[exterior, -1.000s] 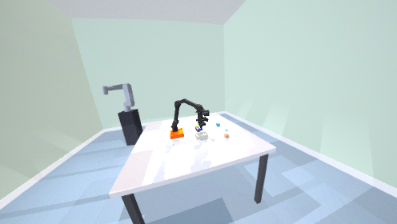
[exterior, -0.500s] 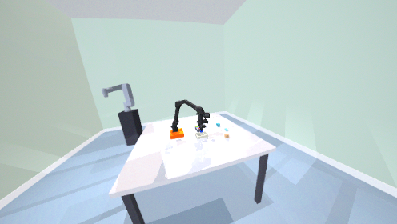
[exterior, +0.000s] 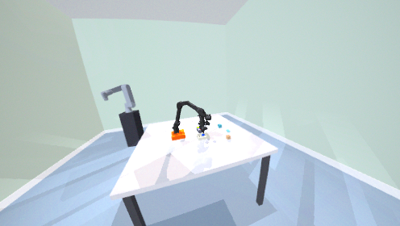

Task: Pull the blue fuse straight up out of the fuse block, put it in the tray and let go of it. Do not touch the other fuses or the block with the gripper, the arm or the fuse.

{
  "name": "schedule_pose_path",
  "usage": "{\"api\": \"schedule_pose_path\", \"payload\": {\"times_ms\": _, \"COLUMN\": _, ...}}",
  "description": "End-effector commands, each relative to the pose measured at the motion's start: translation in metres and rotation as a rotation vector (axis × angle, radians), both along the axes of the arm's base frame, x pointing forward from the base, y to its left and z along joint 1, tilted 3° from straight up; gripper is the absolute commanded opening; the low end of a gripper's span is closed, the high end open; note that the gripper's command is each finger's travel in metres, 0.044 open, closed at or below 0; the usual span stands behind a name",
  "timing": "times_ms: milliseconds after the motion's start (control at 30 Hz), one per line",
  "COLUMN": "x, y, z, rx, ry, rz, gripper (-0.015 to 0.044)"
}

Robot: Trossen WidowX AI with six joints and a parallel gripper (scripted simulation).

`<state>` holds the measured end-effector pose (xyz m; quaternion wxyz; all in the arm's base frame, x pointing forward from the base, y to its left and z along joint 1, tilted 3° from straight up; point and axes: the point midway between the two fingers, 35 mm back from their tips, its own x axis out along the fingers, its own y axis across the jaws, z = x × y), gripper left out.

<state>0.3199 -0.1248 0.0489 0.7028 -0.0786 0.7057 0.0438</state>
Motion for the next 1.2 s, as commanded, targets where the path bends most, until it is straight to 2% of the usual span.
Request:
{"api": "schedule_pose_path", "payload": {"times_ms": 0, "x": 0.0, "y": 0.0, "z": 0.0, "rx": 0.0, "ry": 0.001, "rz": 0.0, "gripper": 0.0263}}
{"api": "schedule_pose_path", "payload": {"times_ms": 100, "x": 0.0, "y": 0.0, "z": 0.003, "rx": 0.0, "ry": 0.001, "rz": 0.0, "gripper": 0.033}}
{"api": "schedule_pose_path", "payload": {"times_ms": 233, "x": 0.0, "y": 0.001, "z": 0.037, "rx": -0.003, "ry": -0.001, "rz": 0.004, "gripper": 0.033}}
{"api": "schedule_pose_path", "payload": {"times_ms": 1167, "x": 0.0, "y": 0.001, "z": 0.036, "rx": -0.001, "ry": -0.001, "rz": 0.004, "gripper": 0.033}}
